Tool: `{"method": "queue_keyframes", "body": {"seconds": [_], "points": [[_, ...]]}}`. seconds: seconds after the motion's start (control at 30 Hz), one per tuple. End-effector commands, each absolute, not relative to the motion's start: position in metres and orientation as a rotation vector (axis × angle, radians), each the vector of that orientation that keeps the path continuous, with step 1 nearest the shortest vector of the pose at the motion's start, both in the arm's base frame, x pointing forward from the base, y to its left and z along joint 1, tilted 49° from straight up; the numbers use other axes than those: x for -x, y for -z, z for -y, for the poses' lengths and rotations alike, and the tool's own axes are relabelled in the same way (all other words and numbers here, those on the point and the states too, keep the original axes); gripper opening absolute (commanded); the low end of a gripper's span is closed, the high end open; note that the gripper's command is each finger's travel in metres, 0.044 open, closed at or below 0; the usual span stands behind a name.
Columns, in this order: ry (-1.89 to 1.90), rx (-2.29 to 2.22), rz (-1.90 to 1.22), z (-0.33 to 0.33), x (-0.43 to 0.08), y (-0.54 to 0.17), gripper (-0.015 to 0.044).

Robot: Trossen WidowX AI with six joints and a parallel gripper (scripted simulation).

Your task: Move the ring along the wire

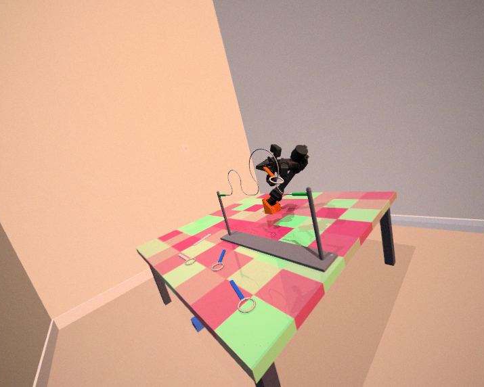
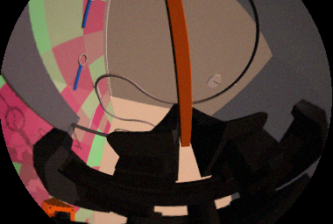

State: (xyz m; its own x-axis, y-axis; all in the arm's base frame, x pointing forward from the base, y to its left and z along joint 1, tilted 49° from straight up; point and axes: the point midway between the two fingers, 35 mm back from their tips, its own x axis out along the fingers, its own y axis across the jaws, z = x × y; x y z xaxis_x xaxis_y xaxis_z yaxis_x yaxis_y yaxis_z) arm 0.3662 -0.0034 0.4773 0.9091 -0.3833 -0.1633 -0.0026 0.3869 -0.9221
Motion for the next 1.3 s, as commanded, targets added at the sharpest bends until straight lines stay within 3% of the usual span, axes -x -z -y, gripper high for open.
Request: {"method": "queue_keyframes", "body": {"seconds": [0.0, 1.27], "points": [[0.259, 1.179, -0.369, 0.0061, -0.3659, -0.4867, -0.0150], [0.191, 0.917, -0.397, 0.0047, -0.3662, -0.4896, -0.0150]]}}
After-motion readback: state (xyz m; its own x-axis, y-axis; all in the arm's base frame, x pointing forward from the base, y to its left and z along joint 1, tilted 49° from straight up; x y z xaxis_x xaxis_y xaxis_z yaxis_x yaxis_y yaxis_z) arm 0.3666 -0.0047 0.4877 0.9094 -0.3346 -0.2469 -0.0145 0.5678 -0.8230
